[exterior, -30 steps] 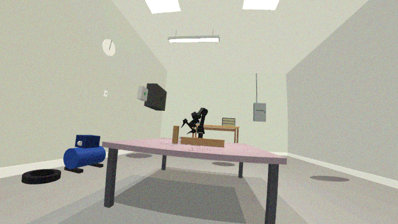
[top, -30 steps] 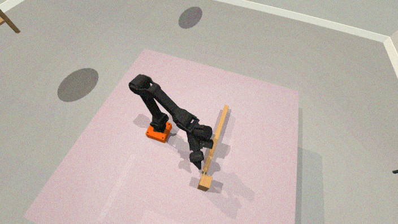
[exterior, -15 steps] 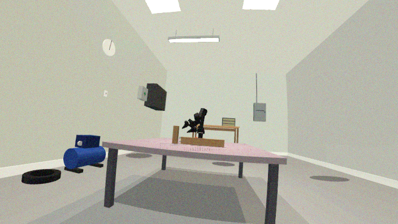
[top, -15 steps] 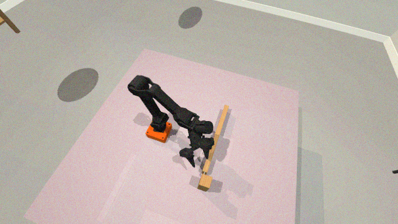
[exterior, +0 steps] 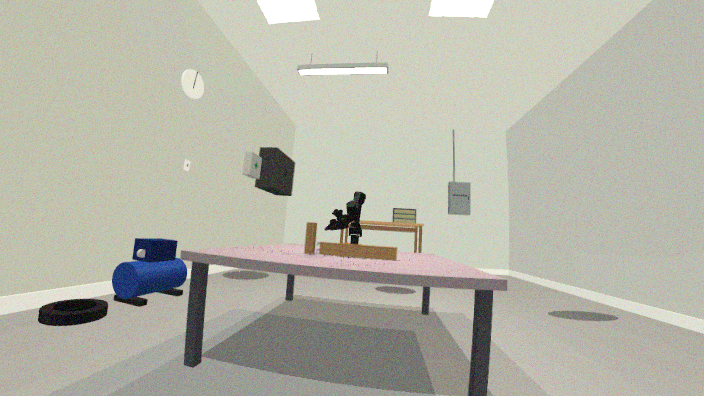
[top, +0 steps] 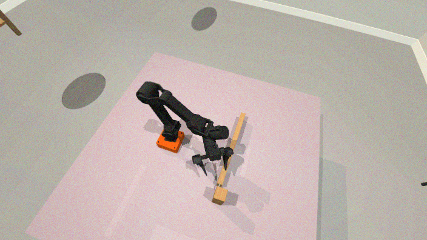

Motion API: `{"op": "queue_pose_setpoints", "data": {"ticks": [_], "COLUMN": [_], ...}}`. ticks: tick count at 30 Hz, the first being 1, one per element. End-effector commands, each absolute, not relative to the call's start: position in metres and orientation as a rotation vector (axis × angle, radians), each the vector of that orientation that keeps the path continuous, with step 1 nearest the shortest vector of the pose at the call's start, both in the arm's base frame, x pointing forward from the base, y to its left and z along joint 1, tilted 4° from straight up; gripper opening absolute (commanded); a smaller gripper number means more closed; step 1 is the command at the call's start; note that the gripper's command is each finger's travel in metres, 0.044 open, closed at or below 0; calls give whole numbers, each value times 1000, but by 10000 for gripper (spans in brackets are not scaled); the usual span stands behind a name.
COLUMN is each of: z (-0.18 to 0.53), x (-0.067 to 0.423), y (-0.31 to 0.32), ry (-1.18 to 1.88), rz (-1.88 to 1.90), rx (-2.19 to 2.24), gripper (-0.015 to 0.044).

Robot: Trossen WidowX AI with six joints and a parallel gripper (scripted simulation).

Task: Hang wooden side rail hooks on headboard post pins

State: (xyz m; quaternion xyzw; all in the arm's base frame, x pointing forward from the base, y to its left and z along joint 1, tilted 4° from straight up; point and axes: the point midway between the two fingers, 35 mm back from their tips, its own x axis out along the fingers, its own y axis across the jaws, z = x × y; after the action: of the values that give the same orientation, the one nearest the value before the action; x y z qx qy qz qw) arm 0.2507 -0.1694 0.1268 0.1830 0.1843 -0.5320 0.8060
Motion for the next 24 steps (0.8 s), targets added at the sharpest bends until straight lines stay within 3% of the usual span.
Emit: {"op": "queue_pose_setpoints", "data": {"ticks": [1,17,24], "z": [128,127,127], "x": [251,251,272], "y": [-169,-169,-170], "ry": [379,390,789], "rz": [-1145,-1140,-922], "rx": [405,396,49], "gripper": [440,440,440]}}
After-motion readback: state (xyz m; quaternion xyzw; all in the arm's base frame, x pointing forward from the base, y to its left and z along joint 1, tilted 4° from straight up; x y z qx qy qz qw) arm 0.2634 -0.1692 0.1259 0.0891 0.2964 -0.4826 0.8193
